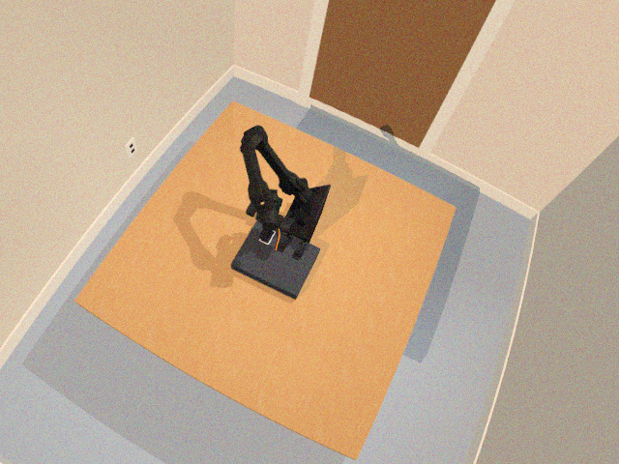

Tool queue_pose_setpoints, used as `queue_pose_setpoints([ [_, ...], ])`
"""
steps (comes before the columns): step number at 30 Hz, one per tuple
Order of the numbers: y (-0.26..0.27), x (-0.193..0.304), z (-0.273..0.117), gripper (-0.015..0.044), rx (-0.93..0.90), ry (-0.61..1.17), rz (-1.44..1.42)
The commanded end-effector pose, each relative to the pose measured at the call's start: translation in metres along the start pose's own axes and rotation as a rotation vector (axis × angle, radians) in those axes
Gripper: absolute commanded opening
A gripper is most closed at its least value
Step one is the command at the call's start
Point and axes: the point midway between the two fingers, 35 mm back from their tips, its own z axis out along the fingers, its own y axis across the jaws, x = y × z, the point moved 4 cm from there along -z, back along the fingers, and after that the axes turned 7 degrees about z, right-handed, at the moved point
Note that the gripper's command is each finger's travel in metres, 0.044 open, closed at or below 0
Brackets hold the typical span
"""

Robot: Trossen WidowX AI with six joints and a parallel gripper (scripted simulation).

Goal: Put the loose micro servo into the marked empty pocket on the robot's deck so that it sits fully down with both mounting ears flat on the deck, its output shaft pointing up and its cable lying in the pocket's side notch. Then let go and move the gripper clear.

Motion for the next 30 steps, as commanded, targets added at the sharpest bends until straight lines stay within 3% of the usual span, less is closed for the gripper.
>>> queue_pose_setpoints([
  [1, 0.000, -0.012, 0.000, 0.0000, 0.004, 0.000, 0.001],
  [30, 0.001, -0.012, 0.020, 0.0000, 0.003, 0.001, 0.001],
])
